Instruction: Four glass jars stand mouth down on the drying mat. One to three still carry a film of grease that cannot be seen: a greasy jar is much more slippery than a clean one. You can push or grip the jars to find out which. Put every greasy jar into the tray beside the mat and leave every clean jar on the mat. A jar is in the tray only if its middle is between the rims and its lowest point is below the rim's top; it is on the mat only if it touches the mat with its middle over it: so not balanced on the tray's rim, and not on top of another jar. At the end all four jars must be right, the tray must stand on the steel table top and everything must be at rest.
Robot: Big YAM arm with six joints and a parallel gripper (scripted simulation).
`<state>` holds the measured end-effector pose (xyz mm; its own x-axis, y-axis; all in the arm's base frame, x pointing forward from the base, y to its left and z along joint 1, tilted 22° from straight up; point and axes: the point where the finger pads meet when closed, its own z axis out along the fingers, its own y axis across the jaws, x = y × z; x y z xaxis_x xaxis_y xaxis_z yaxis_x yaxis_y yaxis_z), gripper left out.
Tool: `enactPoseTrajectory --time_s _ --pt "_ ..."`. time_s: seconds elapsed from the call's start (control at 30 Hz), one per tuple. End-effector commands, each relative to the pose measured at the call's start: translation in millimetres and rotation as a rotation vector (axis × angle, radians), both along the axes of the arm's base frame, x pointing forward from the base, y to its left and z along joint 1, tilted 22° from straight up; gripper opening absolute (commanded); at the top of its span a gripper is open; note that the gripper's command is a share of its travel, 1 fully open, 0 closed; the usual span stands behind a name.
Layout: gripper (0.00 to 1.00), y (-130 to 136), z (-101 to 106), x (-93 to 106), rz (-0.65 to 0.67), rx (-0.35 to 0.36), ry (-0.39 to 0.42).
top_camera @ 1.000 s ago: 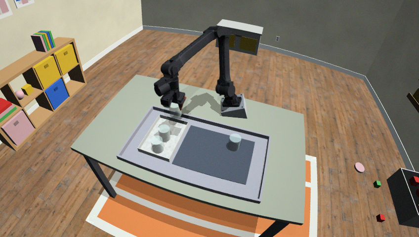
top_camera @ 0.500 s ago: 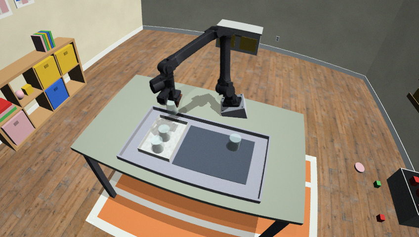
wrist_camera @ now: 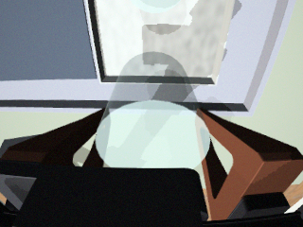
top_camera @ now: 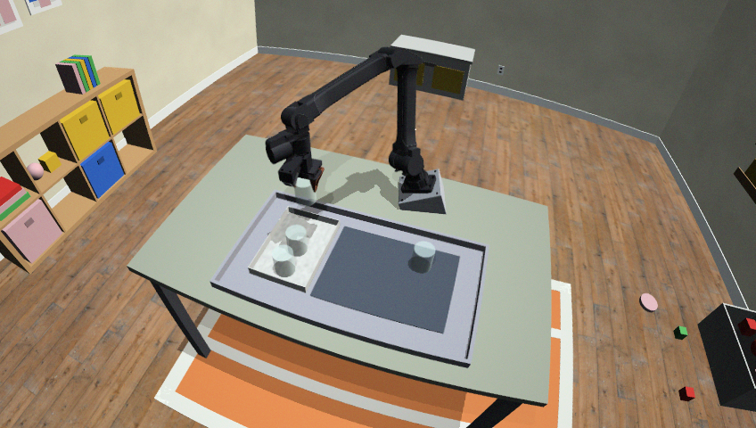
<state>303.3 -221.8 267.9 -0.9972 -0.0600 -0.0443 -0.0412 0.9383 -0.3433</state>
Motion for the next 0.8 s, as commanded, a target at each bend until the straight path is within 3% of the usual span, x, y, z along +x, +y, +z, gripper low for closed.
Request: enactPoseTrajectory --time_s 0.0,0.77 --pt "0.00 -10 11 9.0 0.010 -0.022 -0.040" --pt "0.00 -28 -36 14.2 0.010 -0.022 -0.041"
